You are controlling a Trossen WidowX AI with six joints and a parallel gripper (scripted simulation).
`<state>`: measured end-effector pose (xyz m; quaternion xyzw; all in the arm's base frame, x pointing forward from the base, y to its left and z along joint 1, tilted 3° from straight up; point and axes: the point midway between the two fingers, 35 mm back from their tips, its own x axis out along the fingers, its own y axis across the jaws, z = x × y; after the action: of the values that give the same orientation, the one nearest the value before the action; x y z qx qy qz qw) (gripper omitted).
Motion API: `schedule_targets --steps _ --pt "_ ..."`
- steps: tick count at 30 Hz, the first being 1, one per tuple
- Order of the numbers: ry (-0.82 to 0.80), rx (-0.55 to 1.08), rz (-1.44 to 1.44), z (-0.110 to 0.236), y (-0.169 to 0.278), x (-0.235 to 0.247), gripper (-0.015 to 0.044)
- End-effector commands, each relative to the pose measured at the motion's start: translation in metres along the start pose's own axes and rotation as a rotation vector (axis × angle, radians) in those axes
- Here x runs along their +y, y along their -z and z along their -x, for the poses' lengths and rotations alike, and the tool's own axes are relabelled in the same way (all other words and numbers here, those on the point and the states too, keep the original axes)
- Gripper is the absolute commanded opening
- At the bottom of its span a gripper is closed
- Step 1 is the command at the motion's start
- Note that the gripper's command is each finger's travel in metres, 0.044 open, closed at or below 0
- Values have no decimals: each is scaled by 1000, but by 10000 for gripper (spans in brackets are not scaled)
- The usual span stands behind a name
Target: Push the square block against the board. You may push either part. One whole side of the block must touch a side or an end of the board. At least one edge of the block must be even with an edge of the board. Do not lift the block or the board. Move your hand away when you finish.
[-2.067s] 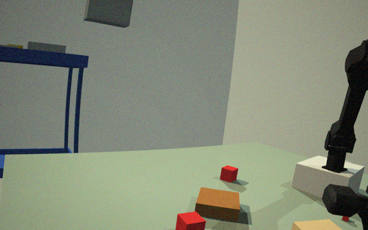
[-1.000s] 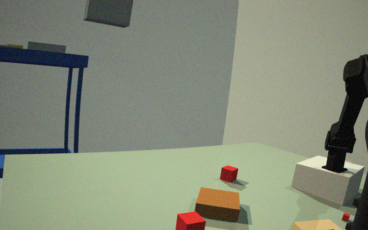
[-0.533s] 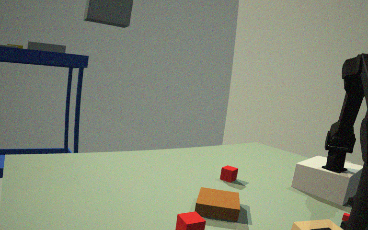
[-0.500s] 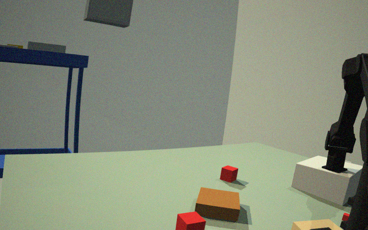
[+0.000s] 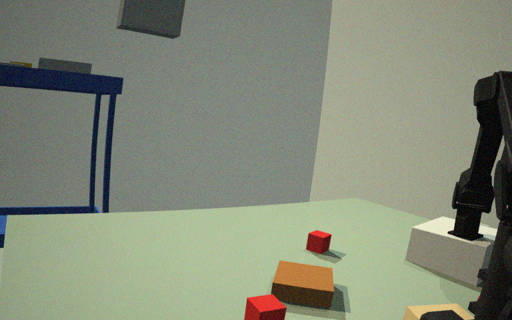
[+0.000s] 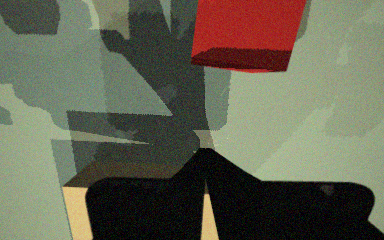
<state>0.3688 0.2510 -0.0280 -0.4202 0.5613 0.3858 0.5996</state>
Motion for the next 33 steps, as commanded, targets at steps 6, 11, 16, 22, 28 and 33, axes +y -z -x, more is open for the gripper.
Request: schedule_targets --steps 6,11,16,22,28,33 --pt "0 5 4 0 9 -1 0" --pt "0 5 4 0 12 -1 0" --pt "0 6 4 0 16 -1 0" --pt "0 6 4 0 21 -1 0" --pt "0 6 4 0 25 -2 0" --pt "0 7 4 0 29 -2 0"
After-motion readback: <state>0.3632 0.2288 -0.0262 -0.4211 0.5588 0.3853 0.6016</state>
